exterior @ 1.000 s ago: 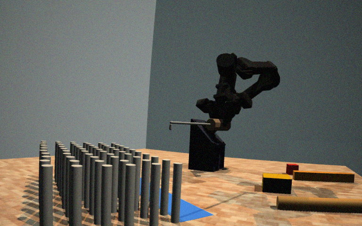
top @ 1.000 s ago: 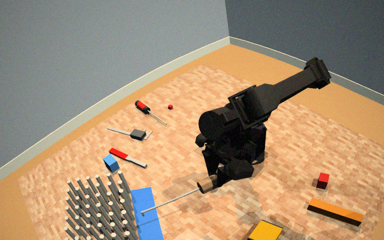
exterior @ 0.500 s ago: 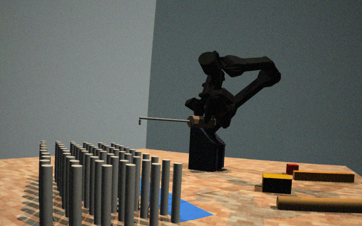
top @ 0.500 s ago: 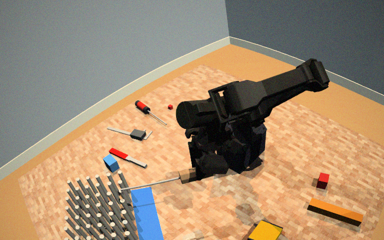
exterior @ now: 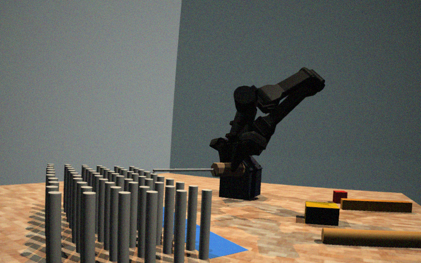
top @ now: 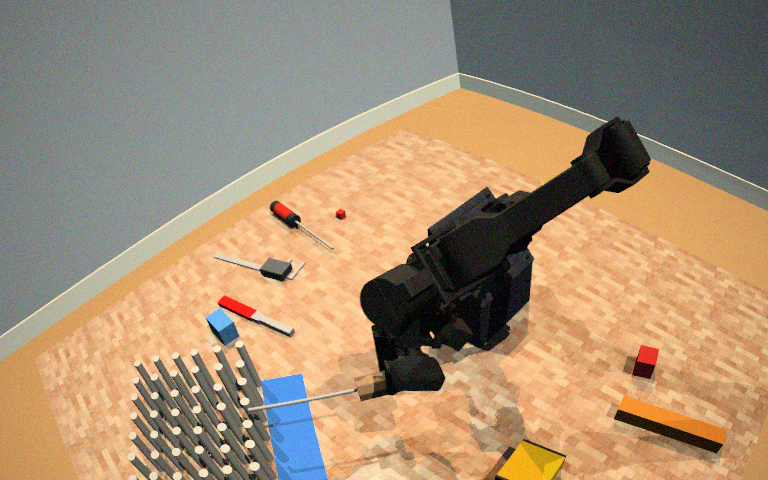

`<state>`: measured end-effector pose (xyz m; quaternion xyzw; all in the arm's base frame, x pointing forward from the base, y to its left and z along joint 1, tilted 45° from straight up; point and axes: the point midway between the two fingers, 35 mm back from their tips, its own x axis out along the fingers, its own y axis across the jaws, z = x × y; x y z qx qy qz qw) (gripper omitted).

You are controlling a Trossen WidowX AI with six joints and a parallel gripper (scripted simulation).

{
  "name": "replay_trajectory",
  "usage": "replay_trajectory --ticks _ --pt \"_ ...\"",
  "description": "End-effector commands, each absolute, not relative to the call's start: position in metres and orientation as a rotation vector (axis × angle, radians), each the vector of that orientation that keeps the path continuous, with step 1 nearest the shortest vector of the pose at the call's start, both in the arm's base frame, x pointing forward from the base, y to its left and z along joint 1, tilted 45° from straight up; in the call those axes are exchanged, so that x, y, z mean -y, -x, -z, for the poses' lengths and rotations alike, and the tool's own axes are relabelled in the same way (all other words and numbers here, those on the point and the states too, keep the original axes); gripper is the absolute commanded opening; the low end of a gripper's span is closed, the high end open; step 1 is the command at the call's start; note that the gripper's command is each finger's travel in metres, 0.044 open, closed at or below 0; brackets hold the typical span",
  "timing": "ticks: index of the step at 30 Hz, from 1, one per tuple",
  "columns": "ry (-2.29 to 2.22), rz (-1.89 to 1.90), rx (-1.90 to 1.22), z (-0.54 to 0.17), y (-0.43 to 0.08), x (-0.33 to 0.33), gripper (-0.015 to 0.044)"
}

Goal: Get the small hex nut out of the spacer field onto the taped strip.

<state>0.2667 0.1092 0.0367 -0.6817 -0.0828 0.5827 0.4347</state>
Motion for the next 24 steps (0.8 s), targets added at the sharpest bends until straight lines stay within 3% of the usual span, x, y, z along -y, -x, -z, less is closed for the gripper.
replay_trajectory --ticks 1,24 --pt "1.697 -1.447 0.191 -0.022 -0.265 -0.121 0.0" --pt "1.676 -1.421 0.206 0.016 -0.243 -0.166 0.0"
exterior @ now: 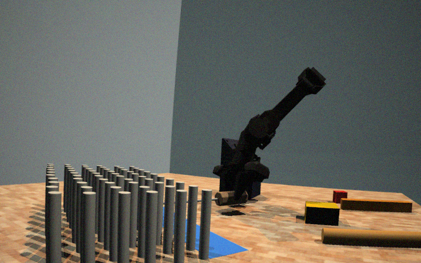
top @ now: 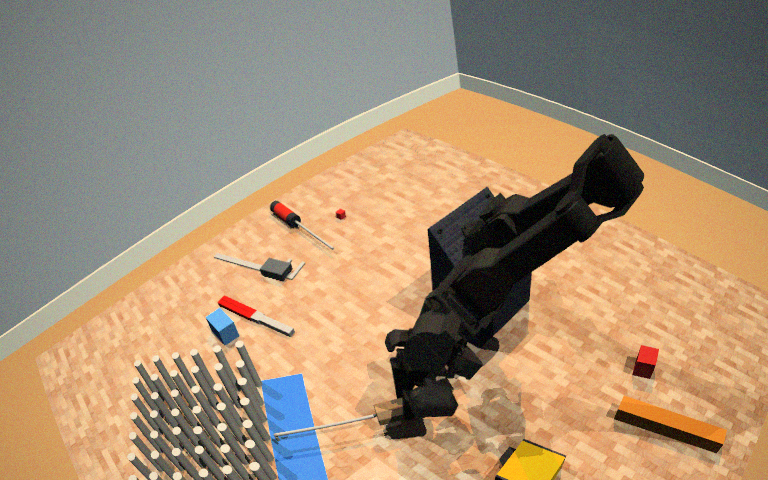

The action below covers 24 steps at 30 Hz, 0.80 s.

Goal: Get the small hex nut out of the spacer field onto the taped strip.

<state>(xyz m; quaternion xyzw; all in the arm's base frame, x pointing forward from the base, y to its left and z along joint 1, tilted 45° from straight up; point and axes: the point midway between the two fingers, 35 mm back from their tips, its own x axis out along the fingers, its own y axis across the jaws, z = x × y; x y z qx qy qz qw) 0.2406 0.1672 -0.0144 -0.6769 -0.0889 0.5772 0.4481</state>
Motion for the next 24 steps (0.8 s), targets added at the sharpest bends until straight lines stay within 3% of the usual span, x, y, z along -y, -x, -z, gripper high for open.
replay_trajectory --ticks 1,24 --pt "1.676 -1.421 0.206 0.016 -0.244 -0.166 0.0" --pt "1.68 -1.42 0.213 0.019 -0.257 -0.164 0.0"
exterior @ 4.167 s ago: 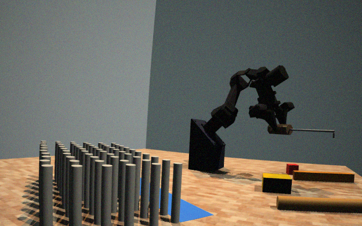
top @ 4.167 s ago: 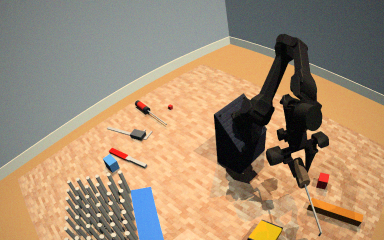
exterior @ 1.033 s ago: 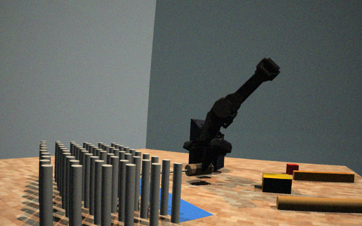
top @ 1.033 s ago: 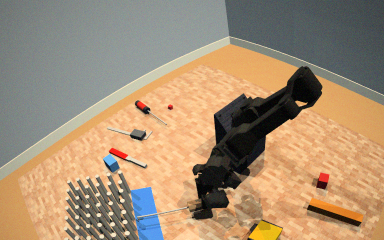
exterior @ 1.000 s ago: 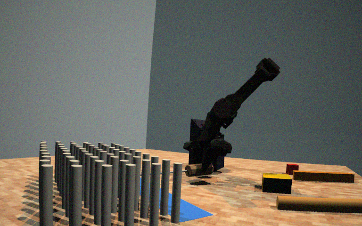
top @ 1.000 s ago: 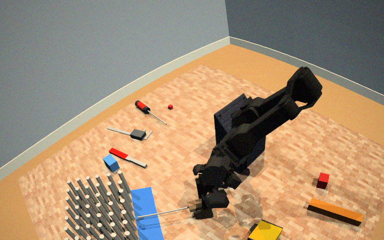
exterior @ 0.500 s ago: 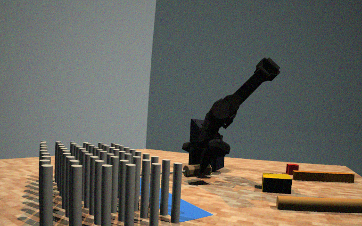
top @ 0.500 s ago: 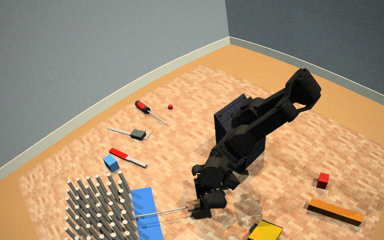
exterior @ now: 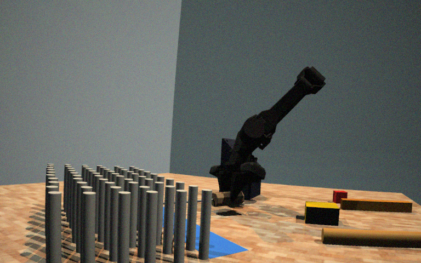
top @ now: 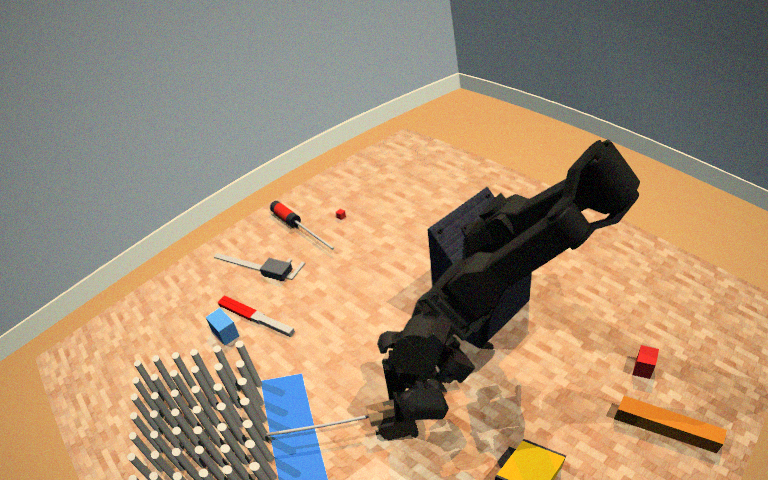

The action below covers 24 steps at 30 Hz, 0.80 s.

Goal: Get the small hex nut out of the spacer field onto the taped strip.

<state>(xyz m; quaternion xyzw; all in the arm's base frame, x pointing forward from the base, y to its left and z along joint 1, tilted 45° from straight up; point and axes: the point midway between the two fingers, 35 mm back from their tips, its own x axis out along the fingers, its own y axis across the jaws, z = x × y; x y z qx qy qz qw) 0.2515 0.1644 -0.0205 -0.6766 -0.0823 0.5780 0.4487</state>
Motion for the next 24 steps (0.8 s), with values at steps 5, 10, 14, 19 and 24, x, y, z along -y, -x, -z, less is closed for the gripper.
replay_trajectory --ticks 5,10,14,19,24 --pt "1.681 -1.42 0.213 0.02 -0.26 -0.164 0.0" --pt "1.681 -1.42 0.213 0.021 -0.262 -0.163 0.0" --pt "1.681 -1.42 0.213 0.022 -0.265 -0.163 0.0" --pt "1.682 -1.42 0.213 0.023 -0.268 -0.162 0.0" --pt "1.682 -1.42 0.213 0.024 -0.27 -0.162 0.0"
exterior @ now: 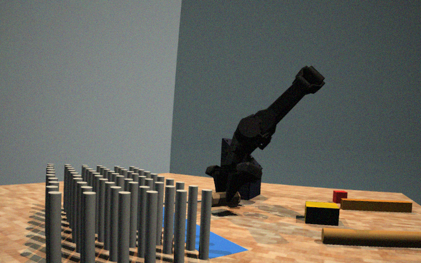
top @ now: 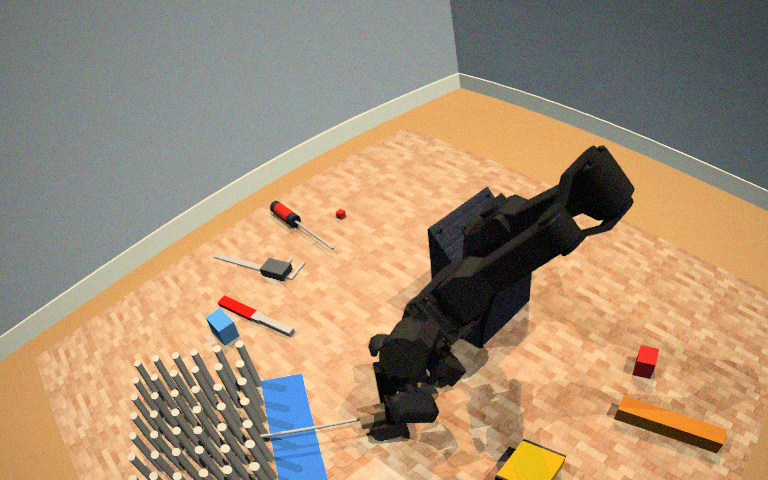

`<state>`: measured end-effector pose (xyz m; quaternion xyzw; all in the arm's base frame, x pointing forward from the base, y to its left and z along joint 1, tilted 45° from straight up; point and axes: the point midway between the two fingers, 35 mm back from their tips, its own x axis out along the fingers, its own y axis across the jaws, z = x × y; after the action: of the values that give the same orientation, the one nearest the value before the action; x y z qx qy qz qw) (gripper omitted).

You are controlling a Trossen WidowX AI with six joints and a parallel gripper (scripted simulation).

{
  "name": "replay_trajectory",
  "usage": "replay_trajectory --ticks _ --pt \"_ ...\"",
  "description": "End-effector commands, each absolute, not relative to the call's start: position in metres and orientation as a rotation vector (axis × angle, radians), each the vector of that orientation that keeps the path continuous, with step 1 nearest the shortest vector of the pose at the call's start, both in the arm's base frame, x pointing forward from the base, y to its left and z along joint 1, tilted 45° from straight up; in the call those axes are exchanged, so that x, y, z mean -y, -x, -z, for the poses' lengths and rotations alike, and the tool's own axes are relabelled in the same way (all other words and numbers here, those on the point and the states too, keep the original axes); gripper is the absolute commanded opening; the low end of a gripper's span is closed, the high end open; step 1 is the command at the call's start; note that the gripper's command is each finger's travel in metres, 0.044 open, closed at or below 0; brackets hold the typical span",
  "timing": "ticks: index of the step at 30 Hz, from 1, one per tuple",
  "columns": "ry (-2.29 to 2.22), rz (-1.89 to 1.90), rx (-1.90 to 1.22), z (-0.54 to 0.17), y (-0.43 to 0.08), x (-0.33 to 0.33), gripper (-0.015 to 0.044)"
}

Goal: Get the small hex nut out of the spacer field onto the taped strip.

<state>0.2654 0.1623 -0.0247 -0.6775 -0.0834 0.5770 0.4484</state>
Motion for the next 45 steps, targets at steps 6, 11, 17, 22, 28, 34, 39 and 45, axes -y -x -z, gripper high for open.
replay_trajectory --ticks 6,11,17,22,28,34,39,45 --pt "1.682 -1.42 0.213 0.025 -0.274 -0.161 0.0" --pt "1.682 -1.42 0.213 0.026 -0.277 -0.16 0.0" --pt "1.682 -1.42 0.213 0.027 -0.28 -0.16 0.0" --pt "1.683 -1.42 0.213 0.029 -0.283 -0.159 0.0" --pt "1.683 -1.419 0.212 0.03 -0.287 -0.158 0.0" --pt "1.683 -1.419 0.212 0.031 -0.291 -0.157 0.0" --pt "1.683 -1.419 0.212 0.032 -0.294 -0.157 0.0" --pt "1.684 -1.419 0.212 0.034 -0.298 -0.156 0.0"
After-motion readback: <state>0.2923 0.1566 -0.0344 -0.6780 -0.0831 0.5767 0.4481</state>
